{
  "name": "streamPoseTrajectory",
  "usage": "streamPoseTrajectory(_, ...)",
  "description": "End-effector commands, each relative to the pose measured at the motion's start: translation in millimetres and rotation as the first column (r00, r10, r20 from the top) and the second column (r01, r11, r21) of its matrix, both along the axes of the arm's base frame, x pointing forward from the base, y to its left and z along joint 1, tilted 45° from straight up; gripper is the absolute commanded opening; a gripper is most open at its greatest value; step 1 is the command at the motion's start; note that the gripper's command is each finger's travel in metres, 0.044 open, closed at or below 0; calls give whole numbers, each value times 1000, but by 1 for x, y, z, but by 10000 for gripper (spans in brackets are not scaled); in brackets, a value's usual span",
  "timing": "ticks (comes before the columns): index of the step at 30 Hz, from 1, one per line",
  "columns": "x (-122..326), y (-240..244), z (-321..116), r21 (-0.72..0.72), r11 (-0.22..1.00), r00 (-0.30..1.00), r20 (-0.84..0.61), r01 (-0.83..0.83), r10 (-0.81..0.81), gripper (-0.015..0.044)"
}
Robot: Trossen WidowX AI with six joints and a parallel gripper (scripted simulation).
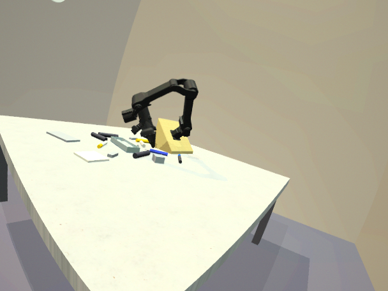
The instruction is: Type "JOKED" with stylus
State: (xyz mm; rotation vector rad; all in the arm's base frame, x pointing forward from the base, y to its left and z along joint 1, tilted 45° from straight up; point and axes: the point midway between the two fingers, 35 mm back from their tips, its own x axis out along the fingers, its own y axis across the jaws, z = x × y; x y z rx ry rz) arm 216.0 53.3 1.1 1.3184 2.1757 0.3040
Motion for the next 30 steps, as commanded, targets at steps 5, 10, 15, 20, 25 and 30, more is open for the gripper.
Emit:
streamPoseTrajectory(5,-1,5,-5,1,1000,1000,-6,4,-4,150)
streamPoseTrajectory(10,-1,9,-9,1,1000,1000,-7,4,-4,150)
streamPoseTrajectory(15,-1,13,-12,1,1000,1000,-7,4,-4,150)
streamPoseTrajectory(20,-1,15,-15,1,1000,1000,-7,4,-4,150)
streamPoseTrajectory(25,-1,14,-14,1,1000,1000,-1,0,0,19)
streamPoseTrajectory(30,0,12,-12,1,1000,1000,-1,0,0,0)
